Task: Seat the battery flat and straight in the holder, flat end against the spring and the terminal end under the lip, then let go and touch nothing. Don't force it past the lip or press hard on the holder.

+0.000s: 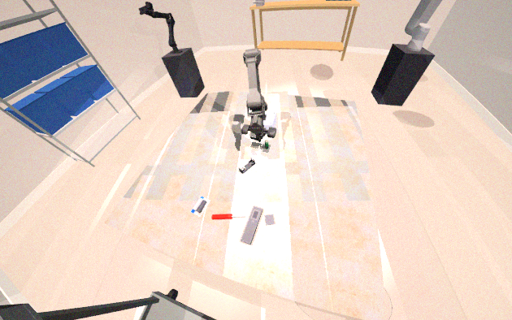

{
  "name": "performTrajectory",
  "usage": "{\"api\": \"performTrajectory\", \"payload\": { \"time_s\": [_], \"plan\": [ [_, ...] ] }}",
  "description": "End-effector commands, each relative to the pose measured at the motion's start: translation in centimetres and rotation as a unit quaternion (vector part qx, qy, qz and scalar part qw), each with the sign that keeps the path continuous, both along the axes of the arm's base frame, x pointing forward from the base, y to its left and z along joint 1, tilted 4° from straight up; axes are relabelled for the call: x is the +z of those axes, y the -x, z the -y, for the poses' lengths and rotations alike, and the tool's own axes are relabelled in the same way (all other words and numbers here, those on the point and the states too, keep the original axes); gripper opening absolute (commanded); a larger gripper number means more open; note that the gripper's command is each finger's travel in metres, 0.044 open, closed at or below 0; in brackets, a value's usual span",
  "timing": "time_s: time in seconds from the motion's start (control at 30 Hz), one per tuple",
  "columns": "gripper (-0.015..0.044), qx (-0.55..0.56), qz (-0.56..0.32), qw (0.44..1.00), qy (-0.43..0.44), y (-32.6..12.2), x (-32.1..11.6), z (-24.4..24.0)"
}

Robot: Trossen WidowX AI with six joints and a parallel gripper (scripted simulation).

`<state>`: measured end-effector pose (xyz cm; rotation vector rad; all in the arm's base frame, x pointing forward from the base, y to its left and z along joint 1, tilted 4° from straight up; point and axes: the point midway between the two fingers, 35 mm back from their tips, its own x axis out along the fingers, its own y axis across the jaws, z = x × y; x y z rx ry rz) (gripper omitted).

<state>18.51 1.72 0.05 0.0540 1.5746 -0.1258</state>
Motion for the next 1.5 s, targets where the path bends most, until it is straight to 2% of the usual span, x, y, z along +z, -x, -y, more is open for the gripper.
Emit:
{"api": "performTrajectory", "payload": {
  "time_s": [0.0,1.47],
  "plan": [
    [0.0000,0.001,-0.002,1.000,0.003,0.5,-1.4,0.2],
    [0.0000,0.001,-0.002,1.000,0.000,-0.3,-1.7,-6.3]
  ]
}}
